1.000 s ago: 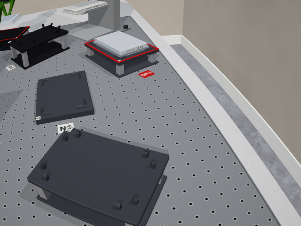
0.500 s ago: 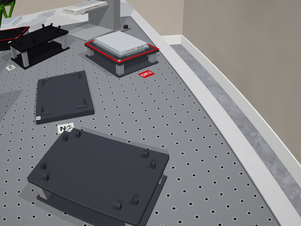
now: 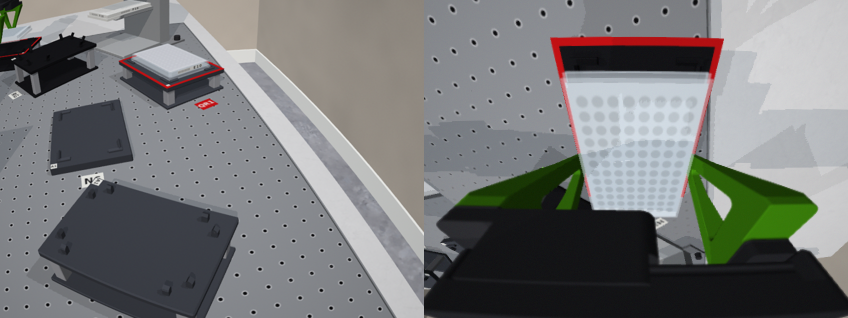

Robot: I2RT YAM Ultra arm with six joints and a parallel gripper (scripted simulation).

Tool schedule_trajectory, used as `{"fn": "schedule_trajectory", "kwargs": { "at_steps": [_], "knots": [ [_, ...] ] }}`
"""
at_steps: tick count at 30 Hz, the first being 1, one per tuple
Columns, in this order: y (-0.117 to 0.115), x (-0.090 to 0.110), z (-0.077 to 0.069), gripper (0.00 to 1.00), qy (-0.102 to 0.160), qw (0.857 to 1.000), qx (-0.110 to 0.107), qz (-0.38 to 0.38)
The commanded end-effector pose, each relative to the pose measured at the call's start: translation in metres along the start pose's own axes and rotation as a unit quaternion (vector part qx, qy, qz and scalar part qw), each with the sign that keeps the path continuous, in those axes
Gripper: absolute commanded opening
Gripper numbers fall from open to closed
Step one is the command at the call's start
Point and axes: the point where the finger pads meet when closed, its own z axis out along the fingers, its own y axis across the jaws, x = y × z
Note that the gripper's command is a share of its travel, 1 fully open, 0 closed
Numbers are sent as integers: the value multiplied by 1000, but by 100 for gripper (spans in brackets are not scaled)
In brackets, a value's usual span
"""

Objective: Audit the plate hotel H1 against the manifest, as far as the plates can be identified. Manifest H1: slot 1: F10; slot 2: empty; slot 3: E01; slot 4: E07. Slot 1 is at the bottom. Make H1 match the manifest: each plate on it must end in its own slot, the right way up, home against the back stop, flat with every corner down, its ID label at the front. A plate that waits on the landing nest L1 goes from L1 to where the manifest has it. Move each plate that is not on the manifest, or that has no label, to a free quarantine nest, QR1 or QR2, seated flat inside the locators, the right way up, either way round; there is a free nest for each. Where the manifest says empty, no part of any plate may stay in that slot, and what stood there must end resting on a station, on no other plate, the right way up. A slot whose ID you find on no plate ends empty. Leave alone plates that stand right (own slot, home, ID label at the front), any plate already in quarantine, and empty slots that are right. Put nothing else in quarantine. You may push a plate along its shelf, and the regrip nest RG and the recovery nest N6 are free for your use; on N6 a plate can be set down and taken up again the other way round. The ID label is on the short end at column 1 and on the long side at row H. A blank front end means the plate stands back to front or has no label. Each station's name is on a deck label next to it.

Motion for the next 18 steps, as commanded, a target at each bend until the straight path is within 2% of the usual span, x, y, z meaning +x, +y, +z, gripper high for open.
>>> {"fn": "schedule_trajectory", "kwargs": {
  "at_steps": [1,18],
  "knots": [
    [-3,-1,-3,86,0,1000,7,-1],
    [-3,-1,7,86,0,1000,7,-1]
  ]
}}
